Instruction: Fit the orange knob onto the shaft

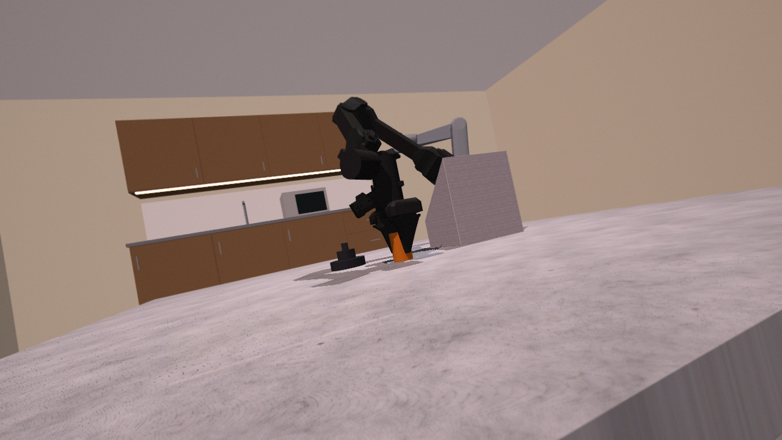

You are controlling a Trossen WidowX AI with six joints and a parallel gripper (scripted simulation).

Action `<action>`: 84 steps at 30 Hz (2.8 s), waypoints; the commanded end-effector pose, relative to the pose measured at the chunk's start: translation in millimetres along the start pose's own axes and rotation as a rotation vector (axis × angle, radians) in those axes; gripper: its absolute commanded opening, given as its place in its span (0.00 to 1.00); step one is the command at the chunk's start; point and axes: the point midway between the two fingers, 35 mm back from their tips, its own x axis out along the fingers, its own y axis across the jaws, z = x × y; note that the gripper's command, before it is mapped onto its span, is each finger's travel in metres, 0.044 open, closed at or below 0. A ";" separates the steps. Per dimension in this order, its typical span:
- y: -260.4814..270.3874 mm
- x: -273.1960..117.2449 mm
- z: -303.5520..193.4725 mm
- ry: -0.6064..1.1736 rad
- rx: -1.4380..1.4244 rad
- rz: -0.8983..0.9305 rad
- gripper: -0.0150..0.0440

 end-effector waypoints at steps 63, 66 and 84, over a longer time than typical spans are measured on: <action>-24.0 -121.7 30.7 0.015 -0.019 0.017 0.25; -30.3 -119.5 36.2 0.014 -0.019 0.020 0.25; -72.7 -104.4 65.5 0.008 -0.017 0.022 0.25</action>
